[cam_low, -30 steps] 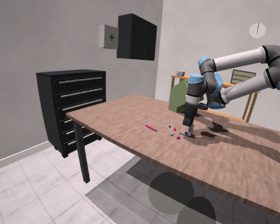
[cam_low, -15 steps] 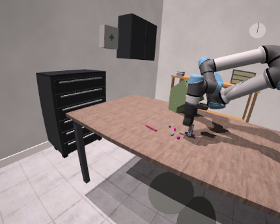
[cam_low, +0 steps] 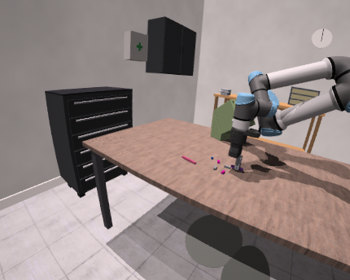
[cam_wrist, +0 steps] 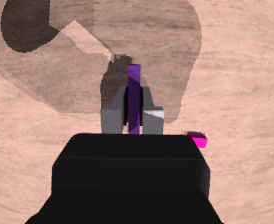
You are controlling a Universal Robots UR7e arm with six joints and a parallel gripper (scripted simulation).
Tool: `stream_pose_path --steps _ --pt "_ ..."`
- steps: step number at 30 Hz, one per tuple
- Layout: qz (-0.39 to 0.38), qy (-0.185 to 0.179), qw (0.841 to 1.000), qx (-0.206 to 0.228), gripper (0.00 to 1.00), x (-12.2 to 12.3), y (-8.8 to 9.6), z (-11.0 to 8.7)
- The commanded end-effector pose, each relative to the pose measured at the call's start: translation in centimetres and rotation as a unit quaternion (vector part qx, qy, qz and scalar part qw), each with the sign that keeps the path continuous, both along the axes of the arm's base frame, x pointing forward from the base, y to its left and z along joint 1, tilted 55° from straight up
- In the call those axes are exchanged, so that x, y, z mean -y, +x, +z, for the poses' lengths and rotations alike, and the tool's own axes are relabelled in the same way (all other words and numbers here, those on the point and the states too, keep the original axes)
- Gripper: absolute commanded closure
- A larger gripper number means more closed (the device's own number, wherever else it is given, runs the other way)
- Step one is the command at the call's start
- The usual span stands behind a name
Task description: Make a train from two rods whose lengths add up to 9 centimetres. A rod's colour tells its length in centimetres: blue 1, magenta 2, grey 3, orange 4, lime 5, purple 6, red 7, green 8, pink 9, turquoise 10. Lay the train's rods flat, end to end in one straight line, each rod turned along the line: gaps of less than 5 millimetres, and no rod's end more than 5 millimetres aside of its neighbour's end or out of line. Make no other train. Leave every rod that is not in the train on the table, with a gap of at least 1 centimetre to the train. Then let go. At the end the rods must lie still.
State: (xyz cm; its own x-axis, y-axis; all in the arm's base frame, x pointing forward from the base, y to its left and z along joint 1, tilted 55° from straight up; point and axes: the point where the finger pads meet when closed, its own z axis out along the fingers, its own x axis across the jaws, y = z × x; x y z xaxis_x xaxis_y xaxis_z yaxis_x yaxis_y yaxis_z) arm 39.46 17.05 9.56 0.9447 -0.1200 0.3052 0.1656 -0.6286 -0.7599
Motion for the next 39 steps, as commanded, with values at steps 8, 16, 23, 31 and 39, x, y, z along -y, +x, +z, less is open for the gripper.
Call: stream_pose_path --steps 8,16,23,31,39 --pt "0.0 0.0 1.0 0.0 0.76 -0.01 0.03 -0.01" --pt "0.0 0.0 1.0 0.0 0.76 -0.3 0.14 -0.23" --pt "0.0 0.0 1.0 0.0 0.76 -0.77 0.32 -0.58" --pt "0.0 0.0 1.0 0.0 0.76 -0.91 0.37 -0.69" --pt "0.0 0.0 1.0 0.0 0.76 -0.91 0.37 -0.69"
